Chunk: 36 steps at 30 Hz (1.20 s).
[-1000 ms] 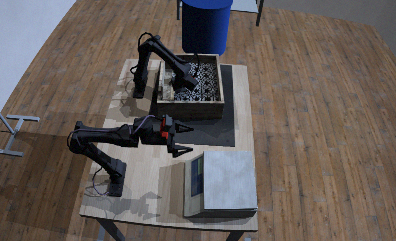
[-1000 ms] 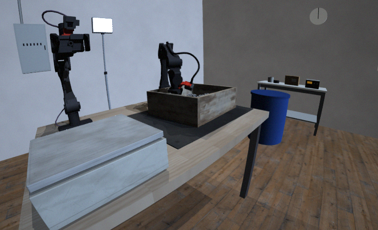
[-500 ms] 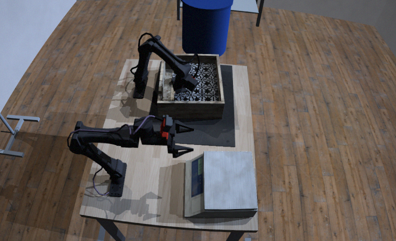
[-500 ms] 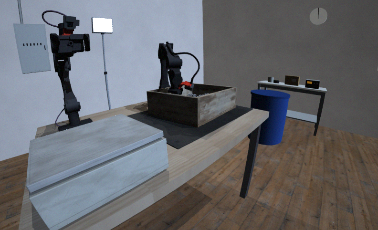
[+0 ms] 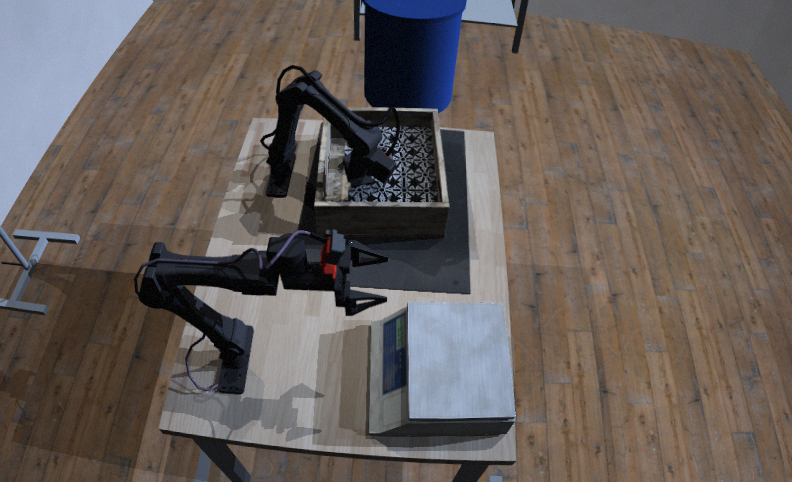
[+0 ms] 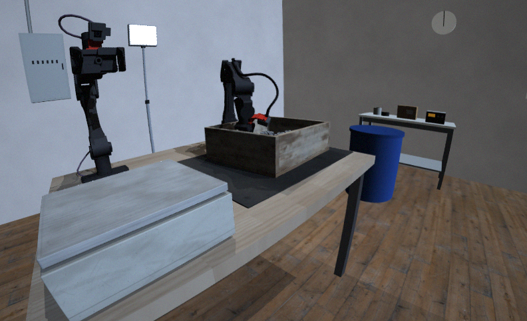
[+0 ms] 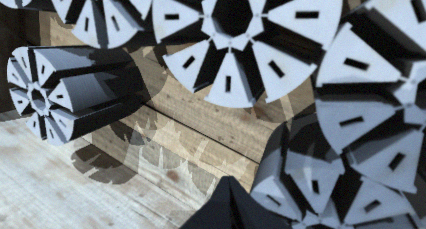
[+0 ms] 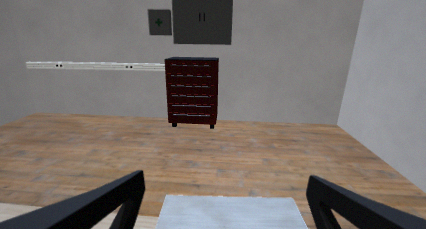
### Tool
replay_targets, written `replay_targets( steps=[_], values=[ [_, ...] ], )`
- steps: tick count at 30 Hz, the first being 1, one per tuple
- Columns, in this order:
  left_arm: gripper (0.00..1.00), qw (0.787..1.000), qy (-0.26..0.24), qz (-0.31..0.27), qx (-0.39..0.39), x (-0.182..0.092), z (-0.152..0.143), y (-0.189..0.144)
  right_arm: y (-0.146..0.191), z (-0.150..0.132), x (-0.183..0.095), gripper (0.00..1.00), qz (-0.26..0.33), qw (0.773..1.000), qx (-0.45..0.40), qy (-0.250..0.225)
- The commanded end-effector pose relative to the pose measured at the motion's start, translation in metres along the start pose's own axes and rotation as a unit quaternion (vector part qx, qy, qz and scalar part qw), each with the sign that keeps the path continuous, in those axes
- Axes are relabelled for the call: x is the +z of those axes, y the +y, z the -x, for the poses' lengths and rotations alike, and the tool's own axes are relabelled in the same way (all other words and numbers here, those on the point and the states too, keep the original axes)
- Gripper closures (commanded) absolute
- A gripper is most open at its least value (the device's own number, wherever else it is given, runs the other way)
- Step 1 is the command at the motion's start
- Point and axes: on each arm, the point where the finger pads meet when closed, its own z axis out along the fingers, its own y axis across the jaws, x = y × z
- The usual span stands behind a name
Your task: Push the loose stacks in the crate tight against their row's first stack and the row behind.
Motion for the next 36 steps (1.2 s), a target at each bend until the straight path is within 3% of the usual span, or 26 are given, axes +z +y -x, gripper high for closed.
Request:
replay_targets(
  steps=[1, 14, 23, 29, 31, 36],
  values=[
    [0.99, 1.0, -0.024, -0.016, -0.01, -0.025, 0.009, 0.007, 0.0, 0.033, -0.003, 0.0, -0.003, 0.999, 0.006, -0.038],
    [0.99, 0.999, -0.027, -0.019, -0.011, -0.03, 0.01, 0.007, 0.0, 0.033, -0.003, 0.0, -0.003, 0.999, 0.006, -0.038],
    [0.99, 0.999, -0.029, -0.022, -0.012, -0.068, 0.009, 0.022, 0.0, 0.033, -0.003, 0.0, -0.003, 0.999, 0.006, -0.038],
    [0.99, 0.999, -0.029, -0.021, -0.011, -0.066, 0.006, 0.024, 0.0, 0.033, -0.003, 0.0, -0.003, 0.999, 0.006, -0.038],
    [0.99, 1.0, -0.015, -0.004, -0.006, -0.054, -0.003, 0.03, 0.0, 0.033, -0.003, 0.0, -0.003, 0.999, 0.006, -0.038],
    [0.99, 0.999, -0.034, -0.027, -0.013, -0.07, 0.008, 0.024, 0.0, 0.033, -0.003, 0.0, -0.003, 0.999, 0.006, -0.038]
  ],
)
